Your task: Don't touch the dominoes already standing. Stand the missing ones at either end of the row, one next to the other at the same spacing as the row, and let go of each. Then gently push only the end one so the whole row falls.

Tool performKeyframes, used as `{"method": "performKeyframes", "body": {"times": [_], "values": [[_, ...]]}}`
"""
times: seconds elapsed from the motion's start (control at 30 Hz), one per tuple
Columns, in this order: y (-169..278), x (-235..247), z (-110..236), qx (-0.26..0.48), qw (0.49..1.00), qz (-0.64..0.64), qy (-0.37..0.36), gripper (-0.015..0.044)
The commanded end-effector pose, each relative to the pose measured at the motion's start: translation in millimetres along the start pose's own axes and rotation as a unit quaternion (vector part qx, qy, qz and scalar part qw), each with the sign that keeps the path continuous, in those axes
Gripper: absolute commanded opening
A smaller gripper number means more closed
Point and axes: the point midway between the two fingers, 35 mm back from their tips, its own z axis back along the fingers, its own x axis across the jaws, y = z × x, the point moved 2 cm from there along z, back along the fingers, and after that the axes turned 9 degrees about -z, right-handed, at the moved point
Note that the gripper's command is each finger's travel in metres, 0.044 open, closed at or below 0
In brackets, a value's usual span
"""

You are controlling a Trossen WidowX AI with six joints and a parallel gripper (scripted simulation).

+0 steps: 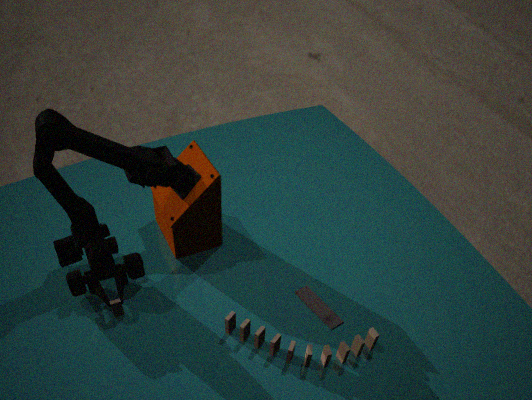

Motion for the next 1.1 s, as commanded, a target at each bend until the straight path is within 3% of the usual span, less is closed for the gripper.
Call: {"method": "performKeyframes", "body": {"times": [0.0,0.07,0.5,0.63,0.83,1.07], "values": [[1,1,0,0.001,1.0,-0.004,0.0,0.0107],[1,1,0,0.001,1.0,-0.004,0.0,0.0107],[1,1,0,0.001,1.0,-0.004,0.0,0.044],[-5,1,0,0.001,1.0,-0.003,0.0,0.044],[-47,7,4,0.0,1.0,0.0,0.0,0.044],[-44,7,-8,0.041,0.998,-0.031,-0.02,0.044]]}}
